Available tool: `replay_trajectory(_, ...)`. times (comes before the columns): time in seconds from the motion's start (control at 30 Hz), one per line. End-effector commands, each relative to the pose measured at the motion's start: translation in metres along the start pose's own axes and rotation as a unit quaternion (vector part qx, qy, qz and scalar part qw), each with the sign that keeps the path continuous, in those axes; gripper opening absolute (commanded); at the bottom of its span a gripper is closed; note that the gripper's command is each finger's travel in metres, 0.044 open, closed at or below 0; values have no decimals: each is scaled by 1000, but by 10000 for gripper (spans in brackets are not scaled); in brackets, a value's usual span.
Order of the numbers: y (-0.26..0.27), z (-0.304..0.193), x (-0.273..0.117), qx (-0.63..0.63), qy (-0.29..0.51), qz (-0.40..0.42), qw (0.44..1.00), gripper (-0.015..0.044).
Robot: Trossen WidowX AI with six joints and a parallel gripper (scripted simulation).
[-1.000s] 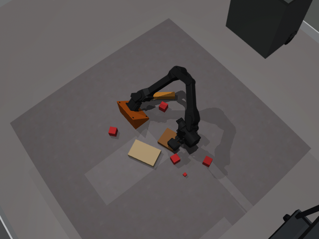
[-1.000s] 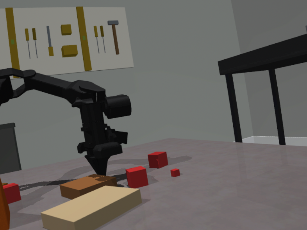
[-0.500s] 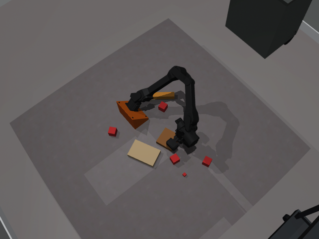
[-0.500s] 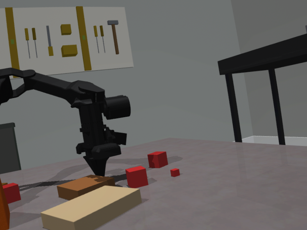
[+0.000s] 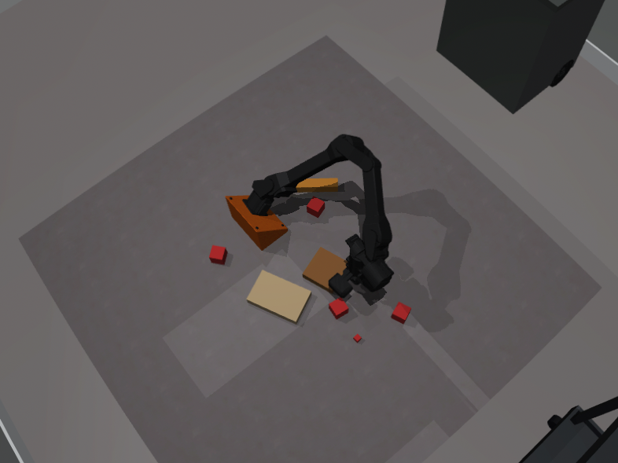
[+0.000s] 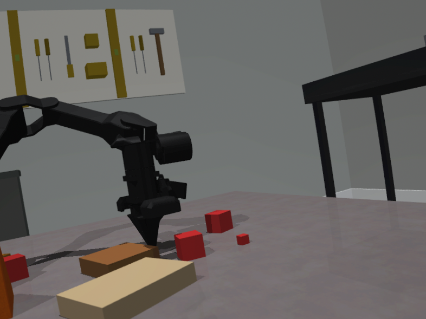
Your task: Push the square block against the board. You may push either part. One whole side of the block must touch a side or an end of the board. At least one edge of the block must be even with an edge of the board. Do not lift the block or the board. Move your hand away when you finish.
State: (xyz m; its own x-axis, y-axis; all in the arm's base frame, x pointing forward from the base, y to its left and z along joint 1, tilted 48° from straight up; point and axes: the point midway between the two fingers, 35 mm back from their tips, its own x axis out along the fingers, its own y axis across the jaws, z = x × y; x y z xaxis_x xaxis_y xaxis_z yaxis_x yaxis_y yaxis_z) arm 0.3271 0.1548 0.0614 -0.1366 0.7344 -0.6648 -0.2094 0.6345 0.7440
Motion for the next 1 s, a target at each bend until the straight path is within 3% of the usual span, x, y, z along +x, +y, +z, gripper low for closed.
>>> replay_trajectory(0.0, 0, 8, -1, 1, -2, -1, 1000, 0)
replay_trajectory(0.3, 0, 15, -2, 0, 0, -1, 1000, 0)
replay_trajectory(0.47, 0, 14, -54, 1, -1, -1, 1000, 0)
replay_trajectory(0.67, 1, 11, -55, -9, -1, -1, 1000, 0)
replay_trajectory(0.97, 6, -15, -54, -125, -1, -2, 992, 0)
